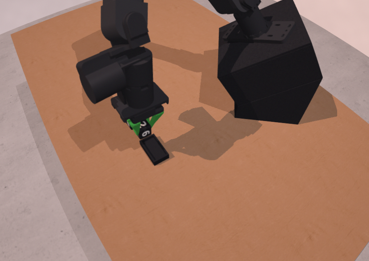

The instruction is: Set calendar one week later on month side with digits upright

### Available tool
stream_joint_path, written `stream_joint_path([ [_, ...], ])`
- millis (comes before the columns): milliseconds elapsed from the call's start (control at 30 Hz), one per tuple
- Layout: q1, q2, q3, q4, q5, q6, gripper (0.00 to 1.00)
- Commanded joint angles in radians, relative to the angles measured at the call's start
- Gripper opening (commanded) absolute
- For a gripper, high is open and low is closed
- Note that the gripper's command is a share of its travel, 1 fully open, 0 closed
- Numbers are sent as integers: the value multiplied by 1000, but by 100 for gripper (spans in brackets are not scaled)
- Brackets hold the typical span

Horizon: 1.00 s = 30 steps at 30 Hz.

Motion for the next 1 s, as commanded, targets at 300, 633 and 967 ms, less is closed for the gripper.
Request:
stream_joint_path([
  [300, 86, -86, 42, -252, 45, 101, 26],
  [633, 87, -98, 43, -252, 45, 92, 26],
  [967, 109, -50, 85, -254, 50, -120, 26],
])
